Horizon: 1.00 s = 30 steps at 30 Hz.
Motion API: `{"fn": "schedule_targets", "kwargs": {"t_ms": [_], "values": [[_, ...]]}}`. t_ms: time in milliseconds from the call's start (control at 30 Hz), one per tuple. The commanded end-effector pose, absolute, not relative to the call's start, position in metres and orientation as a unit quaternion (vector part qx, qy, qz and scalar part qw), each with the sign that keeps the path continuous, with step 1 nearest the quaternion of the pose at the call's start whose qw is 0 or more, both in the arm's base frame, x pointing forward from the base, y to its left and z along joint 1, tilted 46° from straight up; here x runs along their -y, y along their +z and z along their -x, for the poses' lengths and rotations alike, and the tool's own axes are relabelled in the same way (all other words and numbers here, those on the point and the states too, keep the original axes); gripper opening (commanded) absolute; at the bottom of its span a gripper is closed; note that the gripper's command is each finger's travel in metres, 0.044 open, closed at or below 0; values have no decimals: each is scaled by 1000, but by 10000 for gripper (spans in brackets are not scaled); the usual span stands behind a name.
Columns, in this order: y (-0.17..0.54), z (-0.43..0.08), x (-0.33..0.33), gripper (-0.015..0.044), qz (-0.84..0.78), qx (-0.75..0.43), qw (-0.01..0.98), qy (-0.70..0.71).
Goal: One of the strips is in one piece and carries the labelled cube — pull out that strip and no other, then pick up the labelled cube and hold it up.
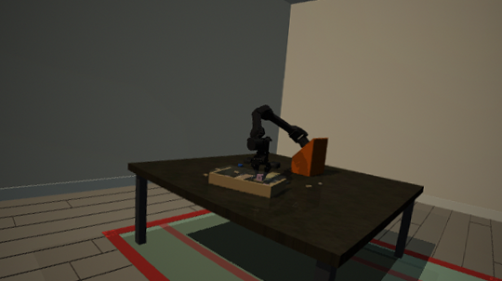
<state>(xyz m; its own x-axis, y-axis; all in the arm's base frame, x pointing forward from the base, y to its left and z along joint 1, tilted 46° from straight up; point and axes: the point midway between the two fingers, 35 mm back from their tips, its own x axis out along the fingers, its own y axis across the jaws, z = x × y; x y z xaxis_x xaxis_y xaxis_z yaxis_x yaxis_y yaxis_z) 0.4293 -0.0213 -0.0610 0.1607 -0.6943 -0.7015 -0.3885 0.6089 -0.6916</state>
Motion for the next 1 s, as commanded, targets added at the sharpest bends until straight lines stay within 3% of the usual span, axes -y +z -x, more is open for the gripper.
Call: {"fn": "schedule_targets", "kwargs": {"t_ms": [0, 167, 300, 967], "values": [[-61, -430, 21, 132, 425, -636, 632, -121], [-61, -430, 21, 98, 425, -636, 632, -121], [-59, -427, 20, 0, 425, -636, 632, -121], [-36, -361, 0, 0, 428, -638, 629, -121]]}}
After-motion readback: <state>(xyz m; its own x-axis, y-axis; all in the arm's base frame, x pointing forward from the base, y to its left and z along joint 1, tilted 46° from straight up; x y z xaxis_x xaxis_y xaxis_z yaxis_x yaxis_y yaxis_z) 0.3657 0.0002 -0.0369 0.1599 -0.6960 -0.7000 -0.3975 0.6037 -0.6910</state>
